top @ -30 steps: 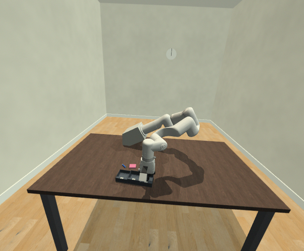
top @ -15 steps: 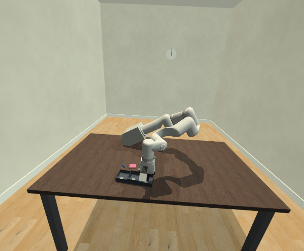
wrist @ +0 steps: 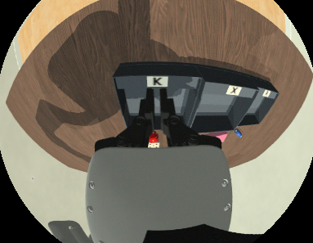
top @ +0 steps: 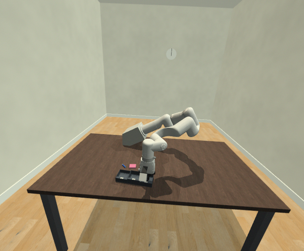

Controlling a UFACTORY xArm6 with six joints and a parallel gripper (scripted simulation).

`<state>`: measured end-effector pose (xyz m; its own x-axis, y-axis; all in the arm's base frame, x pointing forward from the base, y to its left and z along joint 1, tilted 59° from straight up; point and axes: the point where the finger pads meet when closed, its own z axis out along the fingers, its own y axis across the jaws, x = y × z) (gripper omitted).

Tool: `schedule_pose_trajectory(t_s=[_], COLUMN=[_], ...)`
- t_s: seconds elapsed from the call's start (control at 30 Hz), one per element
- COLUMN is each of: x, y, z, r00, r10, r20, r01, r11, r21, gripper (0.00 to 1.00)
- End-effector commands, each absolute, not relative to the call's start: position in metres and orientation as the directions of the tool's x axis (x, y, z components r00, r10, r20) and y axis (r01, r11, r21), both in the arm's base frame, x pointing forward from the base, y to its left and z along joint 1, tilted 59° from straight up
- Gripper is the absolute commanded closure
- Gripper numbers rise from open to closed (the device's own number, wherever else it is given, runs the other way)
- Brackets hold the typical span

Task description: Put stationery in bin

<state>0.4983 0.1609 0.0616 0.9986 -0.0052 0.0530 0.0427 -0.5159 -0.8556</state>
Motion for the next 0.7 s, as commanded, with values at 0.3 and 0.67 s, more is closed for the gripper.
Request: schedule_pose_trajectory(t_s=[0.3,0.67], x=[0.499,0.499], y=[0.159,0.148], z=[0.063,0.069], r00=[0.998,0.998], r10=[-0.007,-0.007], r20=[0.055,0.055], r01=[0.043,0.044], r11=[-0.516,-0.517], r21=[-0.855,-0.855], gripper=[0.93,0.93])
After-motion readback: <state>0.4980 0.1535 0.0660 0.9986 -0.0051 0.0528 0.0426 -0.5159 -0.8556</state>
